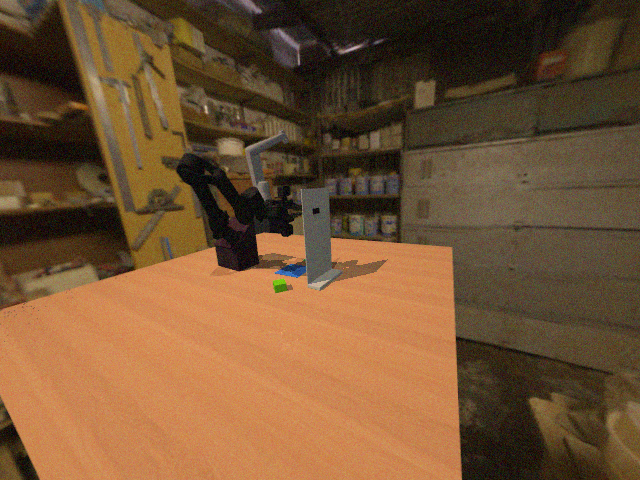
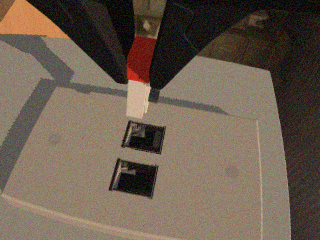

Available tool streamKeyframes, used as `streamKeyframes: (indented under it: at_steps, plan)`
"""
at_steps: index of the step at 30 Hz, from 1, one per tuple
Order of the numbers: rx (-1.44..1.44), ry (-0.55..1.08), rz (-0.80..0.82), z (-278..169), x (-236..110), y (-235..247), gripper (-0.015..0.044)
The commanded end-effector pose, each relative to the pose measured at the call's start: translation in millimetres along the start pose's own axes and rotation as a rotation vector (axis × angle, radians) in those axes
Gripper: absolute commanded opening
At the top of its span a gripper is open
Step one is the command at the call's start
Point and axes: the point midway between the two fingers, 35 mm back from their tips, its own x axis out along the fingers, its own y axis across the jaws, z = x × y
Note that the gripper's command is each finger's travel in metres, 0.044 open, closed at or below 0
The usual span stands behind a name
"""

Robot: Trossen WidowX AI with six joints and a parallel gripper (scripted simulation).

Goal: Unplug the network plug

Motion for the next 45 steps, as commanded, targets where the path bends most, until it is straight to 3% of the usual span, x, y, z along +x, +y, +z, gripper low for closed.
streamKeyframes:
  at_steps: [1, 45]
  plan:
    - [0.005, -0.002, -0.005, -0.4, -3.3, -0.6, 0.0]
    - [0.006, 0.019, -0.033, -13.3, -32.4, 0.1, 0.0]
